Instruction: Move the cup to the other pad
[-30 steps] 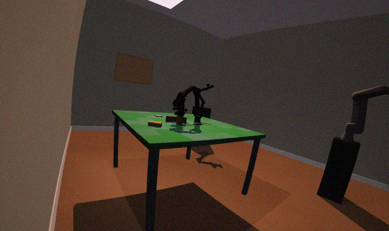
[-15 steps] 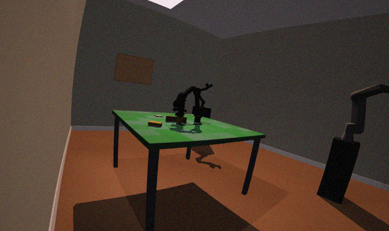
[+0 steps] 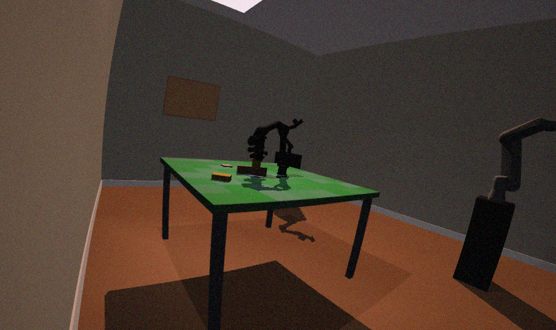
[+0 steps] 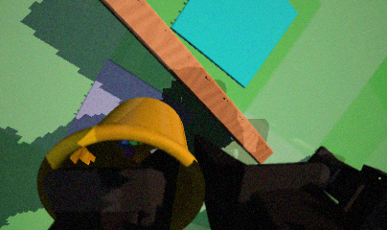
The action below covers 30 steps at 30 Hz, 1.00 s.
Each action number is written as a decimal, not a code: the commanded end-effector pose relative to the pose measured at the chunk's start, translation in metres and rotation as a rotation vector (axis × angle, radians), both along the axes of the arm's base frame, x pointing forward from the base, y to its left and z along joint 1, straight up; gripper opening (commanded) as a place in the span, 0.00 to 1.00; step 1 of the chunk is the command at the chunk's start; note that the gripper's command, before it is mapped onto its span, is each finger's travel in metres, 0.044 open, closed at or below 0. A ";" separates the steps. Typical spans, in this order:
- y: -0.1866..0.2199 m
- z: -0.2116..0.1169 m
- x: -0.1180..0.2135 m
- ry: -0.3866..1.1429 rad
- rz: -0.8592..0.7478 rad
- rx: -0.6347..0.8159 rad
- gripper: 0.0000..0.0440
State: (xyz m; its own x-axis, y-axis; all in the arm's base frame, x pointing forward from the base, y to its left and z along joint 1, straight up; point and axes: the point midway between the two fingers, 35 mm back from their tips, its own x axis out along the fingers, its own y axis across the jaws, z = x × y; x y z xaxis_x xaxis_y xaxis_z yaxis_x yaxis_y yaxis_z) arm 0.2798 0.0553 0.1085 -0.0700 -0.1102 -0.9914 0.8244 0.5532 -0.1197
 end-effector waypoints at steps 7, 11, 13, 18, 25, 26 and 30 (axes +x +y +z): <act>-0.016 0.028 0.005 -0.071 -0.092 0.024 0.05; -0.026 0.035 0.009 -0.102 -0.127 0.028 0.03; -0.031 0.037 0.011 -0.118 -0.145 0.030 0.03; -0.045 0.042 0.016 -0.157 -0.185 0.030 0.02; -0.066 0.044 0.020 -0.204 -0.235 0.026 0.01; -0.069 0.044 0.021 -0.209 -0.241 0.026 0.01; -0.080 0.041 0.021 -0.228 -0.266 0.021 0.00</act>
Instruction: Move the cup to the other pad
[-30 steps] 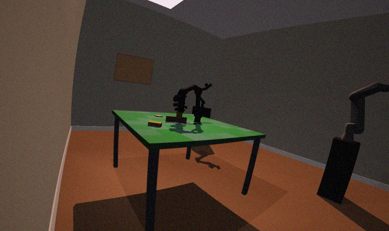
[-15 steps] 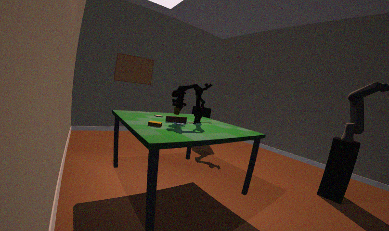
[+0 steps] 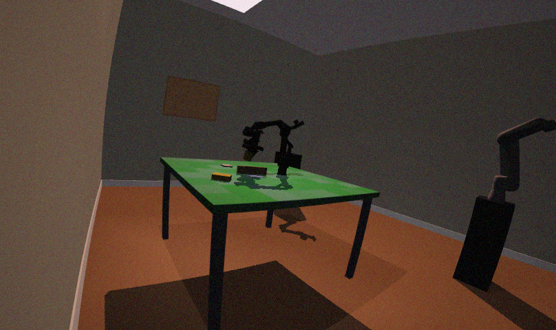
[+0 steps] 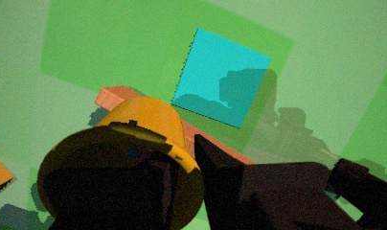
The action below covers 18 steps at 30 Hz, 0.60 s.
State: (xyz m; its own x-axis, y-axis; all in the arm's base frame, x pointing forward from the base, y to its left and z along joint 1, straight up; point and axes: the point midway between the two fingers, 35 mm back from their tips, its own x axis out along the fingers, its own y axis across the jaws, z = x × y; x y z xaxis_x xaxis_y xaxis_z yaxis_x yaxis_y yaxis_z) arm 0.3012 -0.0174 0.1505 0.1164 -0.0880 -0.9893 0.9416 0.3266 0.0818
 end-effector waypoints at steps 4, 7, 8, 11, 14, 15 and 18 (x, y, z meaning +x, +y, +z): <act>-0.017 -0.005 0.000 -0.029 -0.035 -0.013 0.00; -0.024 -0.009 -0.001 -0.037 -0.051 -0.015 0.00; -0.026 -0.011 -0.002 -0.039 -0.056 -0.016 0.00; -0.032 -0.016 -0.003 -0.044 -0.070 -0.019 0.00; -0.037 -0.022 -0.005 -0.049 -0.084 -0.020 0.00; -0.039 -0.024 -0.006 -0.050 -0.088 -0.021 0.00; -0.043 -0.030 -0.008 -0.052 -0.099 -0.022 0.00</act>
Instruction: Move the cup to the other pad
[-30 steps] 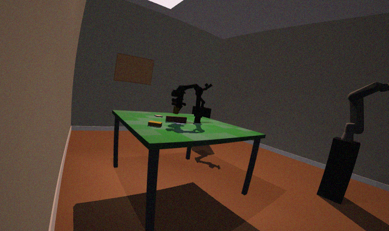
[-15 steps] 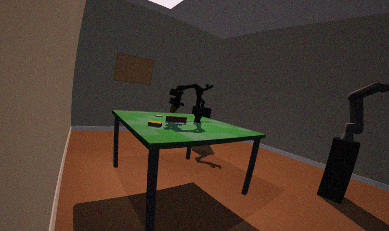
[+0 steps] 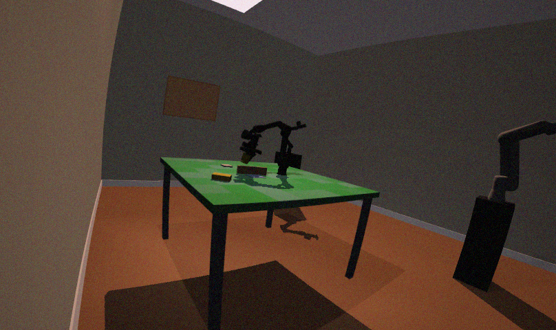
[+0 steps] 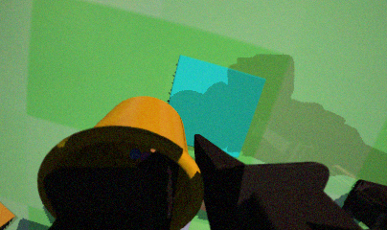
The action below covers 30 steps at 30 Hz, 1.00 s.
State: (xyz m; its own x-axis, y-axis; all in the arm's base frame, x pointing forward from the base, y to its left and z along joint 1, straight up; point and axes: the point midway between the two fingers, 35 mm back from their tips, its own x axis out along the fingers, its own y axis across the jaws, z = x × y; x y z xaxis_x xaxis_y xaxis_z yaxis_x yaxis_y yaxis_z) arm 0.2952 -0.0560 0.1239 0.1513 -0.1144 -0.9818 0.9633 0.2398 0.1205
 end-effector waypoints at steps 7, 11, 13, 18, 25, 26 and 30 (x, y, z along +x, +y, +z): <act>-0.011 -0.020 -0.010 -0.007 -0.028 -0.010 0.00; -0.013 -0.030 -0.016 -0.002 -0.039 -0.010 0.02; -0.014 -0.035 -0.020 0.002 -0.044 -0.009 0.03; -0.016 -0.045 -0.030 0.018 -0.062 -0.008 0.08; -0.020 -0.055 -0.036 0.010 -0.079 -0.013 0.19; -0.021 -0.055 -0.036 0.003 -0.082 -0.013 0.23; -0.024 -0.049 -0.031 -0.047 -0.093 -0.007 0.38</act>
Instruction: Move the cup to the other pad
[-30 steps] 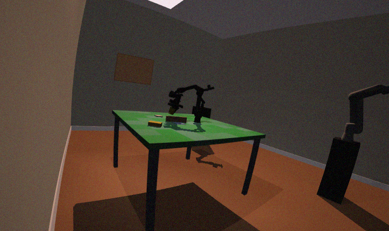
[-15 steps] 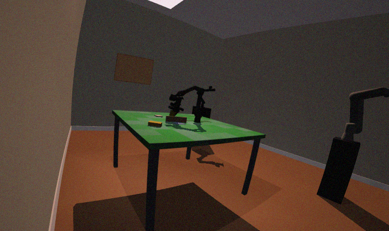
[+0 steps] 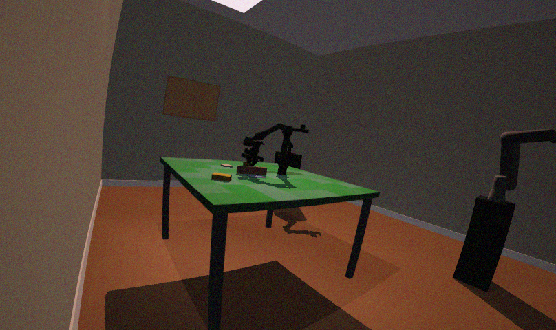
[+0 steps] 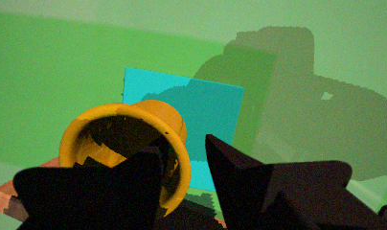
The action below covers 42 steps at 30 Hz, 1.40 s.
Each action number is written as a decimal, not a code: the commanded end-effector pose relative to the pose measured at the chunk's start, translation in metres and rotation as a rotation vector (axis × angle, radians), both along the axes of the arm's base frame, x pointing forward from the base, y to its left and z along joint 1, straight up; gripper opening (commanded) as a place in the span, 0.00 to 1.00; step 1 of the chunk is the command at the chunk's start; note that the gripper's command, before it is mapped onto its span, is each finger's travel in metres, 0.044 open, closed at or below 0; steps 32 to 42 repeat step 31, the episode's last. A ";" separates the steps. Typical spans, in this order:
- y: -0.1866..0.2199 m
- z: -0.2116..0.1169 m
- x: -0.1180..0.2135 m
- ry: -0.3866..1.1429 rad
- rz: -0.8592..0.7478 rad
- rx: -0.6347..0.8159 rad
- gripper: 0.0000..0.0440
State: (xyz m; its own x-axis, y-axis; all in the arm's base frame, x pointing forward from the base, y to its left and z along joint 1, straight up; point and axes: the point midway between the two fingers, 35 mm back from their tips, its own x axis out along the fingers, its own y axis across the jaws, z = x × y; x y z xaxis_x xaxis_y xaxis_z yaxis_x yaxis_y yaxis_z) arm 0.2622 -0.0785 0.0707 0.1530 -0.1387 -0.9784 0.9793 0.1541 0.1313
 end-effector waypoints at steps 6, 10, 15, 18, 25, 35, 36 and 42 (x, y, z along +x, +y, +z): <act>-0.001 0.012 0.000 -0.076 -0.006 0.016 0.40; 0.000 0.017 -0.003 -0.098 -0.009 0.024 0.43; 0.000 0.026 -0.007 -0.125 -0.015 0.031 0.49; 0.000 0.032 -0.009 -0.143 -0.021 0.034 0.53; -0.002 0.051 -0.014 -0.192 -0.037 0.034 0.61; -0.006 0.073 -0.016 -0.242 -0.051 0.023 0.81; -0.006 0.073 -0.016 -0.242 -0.051 0.023 0.81; -0.006 0.073 -0.016 -0.242 -0.051 0.023 0.81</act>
